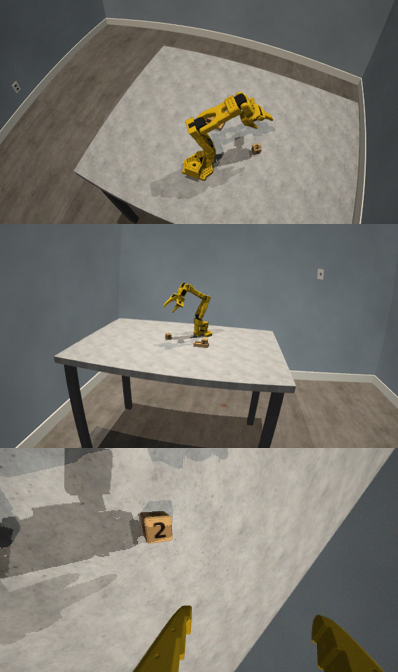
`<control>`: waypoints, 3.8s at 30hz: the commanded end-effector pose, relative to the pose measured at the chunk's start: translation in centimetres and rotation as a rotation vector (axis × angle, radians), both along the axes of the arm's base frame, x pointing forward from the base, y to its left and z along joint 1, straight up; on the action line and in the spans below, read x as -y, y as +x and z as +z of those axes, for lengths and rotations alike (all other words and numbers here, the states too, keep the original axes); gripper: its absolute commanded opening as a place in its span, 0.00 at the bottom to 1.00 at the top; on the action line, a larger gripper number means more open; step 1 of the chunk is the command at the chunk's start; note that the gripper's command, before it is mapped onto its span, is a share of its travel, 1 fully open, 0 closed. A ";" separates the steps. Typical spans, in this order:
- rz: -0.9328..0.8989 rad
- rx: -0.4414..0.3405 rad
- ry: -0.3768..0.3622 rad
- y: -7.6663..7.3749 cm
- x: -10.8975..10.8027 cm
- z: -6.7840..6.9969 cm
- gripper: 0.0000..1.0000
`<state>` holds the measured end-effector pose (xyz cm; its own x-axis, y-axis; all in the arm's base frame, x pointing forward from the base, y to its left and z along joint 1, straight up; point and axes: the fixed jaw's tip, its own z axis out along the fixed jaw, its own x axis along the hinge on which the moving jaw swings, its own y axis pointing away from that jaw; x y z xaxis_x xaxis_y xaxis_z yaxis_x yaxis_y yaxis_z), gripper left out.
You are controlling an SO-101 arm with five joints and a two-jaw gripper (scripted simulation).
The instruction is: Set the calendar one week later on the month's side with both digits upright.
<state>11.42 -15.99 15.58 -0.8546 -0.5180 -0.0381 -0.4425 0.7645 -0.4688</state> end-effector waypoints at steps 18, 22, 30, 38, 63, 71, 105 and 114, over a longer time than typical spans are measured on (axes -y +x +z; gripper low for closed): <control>0.466 0.077 0.000 6.0 -8.7 0.3 0.35; 0.629 0.086 0.021 6.7 -12.2 -0.1 0.35; 0.835 0.093 0.050 6.7 -16.7 -0.5 0.35; 0.971 0.095 0.071 6.2 -19.5 -0.8 0.35; 0.966 -0.186 0.155 6.3 -19.8 -5.1 0.35; 0.947 -0.375 0.210 5.8 -19.7 -7.9 0.35; 0.954 -0.436 0.225 5.1 -19.9 -8.7 0.35; 0.954 -0.436 0.225 5.1 -19.9 -8.7 0.35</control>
<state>16.41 3.69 6.74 -0.0627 -0.9980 0.0000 -0.9980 0.0627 -0.0049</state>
